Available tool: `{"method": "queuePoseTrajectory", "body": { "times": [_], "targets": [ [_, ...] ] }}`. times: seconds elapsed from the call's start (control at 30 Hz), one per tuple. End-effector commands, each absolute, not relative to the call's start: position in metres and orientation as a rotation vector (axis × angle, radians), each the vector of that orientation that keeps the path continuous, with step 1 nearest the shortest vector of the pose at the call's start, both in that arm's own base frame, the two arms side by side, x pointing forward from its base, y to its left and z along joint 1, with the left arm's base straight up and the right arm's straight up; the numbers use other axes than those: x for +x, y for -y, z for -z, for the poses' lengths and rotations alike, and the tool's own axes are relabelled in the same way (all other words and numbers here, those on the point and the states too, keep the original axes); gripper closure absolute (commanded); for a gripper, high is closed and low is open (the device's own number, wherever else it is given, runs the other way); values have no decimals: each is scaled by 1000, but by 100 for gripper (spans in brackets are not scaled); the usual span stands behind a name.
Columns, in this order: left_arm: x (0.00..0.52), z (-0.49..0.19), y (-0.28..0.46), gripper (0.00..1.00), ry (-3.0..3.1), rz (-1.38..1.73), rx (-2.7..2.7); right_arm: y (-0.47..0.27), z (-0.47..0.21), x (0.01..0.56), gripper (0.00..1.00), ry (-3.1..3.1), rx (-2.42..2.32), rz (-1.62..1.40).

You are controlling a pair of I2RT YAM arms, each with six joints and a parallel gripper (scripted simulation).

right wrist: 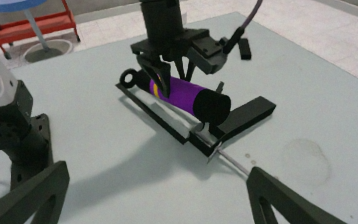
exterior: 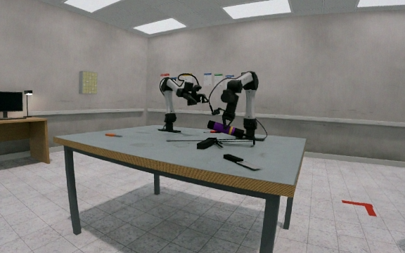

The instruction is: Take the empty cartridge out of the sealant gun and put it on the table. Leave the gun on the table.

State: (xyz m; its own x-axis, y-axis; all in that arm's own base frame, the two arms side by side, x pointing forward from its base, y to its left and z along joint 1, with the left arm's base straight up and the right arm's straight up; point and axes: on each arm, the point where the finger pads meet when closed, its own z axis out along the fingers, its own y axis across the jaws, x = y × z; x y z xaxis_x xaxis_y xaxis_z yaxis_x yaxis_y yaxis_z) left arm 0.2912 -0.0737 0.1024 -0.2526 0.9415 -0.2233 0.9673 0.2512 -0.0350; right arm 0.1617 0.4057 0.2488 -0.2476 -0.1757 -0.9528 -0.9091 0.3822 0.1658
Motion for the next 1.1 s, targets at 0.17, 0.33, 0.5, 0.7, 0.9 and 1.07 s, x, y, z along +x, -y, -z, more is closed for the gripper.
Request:
{"method": "queuePoseTrajectory", "body": {
  "times": [0.17,0.33,0.5,0.7,0.9,1.07],
  "targets": [
    [296,-178,75,59,-2334,222,1791,-404,-311,165,0,-1532,-897,-1027],
    [289,-200,75,59,-2369,188,1743,-403,-304,161,0,-1559,-932,-1016],
    [273,-190,82,59,-2468,165,1632,-393,-283,141,0,-1614,-1035,-1009],
    [231,-176,101,59,-2627,128,1420,-362,-263,98,0,-1679,-1222,-1006],
    [188,-163,118,59,-2744,112,1269,-335,-273,61,0,-1670,-1345,-1028],
    [143,-149,139,59,-2831,109,1156,-306,-278,22,0,-1661,-1462,-1039]
  ]
}}
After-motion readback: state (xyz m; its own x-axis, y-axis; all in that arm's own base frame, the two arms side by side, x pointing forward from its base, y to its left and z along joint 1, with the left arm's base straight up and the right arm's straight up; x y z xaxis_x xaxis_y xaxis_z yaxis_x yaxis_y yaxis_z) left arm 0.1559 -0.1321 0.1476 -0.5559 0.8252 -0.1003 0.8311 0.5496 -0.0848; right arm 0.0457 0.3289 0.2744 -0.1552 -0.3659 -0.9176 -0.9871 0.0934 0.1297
